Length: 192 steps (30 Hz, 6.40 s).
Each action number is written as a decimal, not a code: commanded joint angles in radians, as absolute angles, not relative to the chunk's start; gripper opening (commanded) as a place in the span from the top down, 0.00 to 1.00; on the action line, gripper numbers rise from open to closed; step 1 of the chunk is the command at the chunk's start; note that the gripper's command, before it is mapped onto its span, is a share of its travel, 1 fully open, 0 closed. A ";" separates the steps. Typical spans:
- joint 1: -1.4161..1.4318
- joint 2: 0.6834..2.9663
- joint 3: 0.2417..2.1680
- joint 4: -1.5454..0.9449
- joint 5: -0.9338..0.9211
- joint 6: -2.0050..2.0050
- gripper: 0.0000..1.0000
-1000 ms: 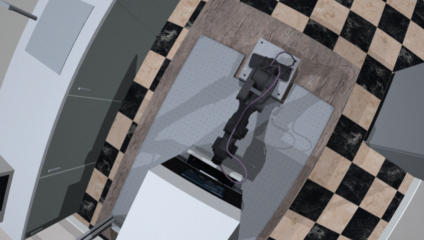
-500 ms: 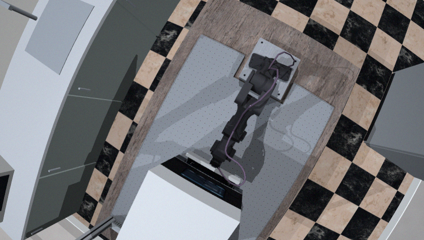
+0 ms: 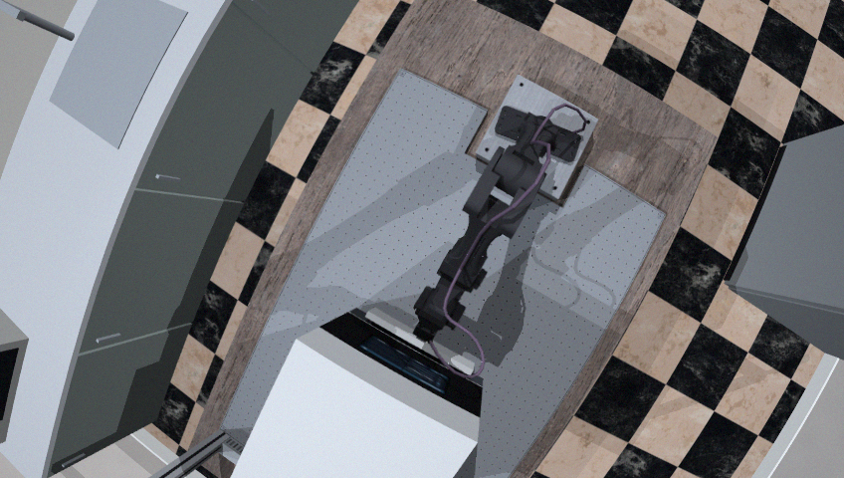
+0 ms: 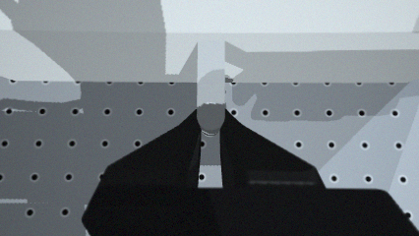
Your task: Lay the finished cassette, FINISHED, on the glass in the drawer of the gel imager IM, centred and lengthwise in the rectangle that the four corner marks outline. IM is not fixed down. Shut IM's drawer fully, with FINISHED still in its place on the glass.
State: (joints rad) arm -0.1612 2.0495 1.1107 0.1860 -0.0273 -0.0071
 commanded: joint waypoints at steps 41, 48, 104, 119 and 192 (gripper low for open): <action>-0.152 2.083 1.186 0.204 -0.028 -0.001 1.00; -0.152 2.083 1.186 0.204 -0.028 -0.001 1.00; -0.163 1.928 1.049 0.152 -0.035 -0.007 0.65; -0.169 1.859 1.022 0.126 -0.036 -0.010 0.65; -0.177 1.754 1.011 0.028 -0.035 -0.017 0.65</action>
